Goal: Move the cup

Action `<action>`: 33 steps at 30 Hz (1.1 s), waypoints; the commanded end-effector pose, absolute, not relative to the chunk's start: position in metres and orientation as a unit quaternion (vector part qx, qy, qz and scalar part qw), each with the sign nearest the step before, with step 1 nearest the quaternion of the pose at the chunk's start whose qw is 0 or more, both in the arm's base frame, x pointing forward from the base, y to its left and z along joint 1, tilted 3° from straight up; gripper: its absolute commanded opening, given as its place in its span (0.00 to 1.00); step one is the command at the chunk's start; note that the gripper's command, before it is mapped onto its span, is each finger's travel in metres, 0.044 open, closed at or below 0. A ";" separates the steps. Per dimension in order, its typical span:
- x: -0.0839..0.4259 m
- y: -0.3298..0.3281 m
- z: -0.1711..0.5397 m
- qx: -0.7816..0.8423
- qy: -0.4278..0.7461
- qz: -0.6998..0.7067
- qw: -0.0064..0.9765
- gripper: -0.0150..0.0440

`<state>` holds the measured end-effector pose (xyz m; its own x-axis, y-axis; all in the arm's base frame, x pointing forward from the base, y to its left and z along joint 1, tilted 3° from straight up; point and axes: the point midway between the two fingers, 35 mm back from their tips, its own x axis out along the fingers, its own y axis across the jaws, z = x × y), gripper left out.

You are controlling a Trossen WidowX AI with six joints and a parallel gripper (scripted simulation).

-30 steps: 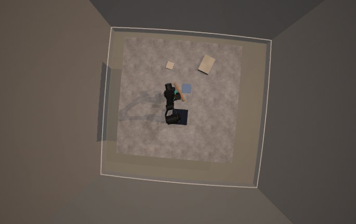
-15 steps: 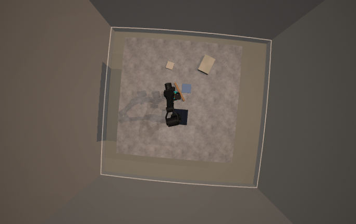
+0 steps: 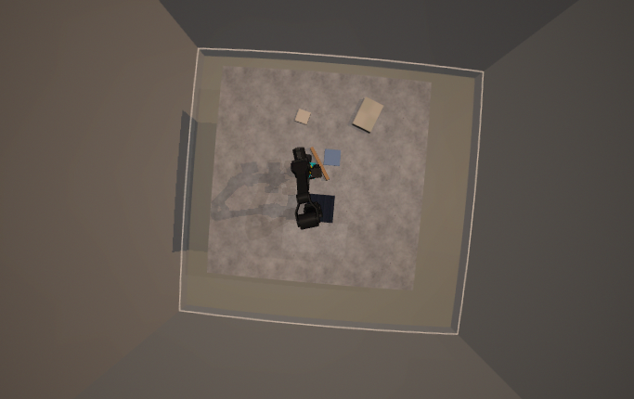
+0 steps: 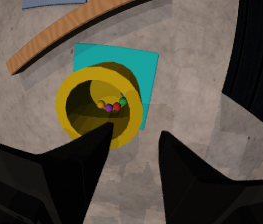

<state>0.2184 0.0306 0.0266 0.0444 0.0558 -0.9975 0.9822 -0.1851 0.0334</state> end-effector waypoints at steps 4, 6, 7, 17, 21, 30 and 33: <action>0.218 0.030 0.026 0.568 0.457 -0.520 0.446 0.77; 0.218 0.030 0.026 0.568 0.457 -0.520 0.446 0.86; 0.218 0.030 0.026 0.568 0.457 -0.520 0.446 0.90; 0.218 0.029 0.061 0.569 0.455 -0.520 0.447 1.00; 0.216 0.028 0.078 0.569 0.454 -0.520 0.447 1.00; 0.213 0.029 0.090 0.569 0.454 -0.520 0.447 1.00; 0.213 0.029 0.086 0.569 0.455 -0.520 0.445 1.00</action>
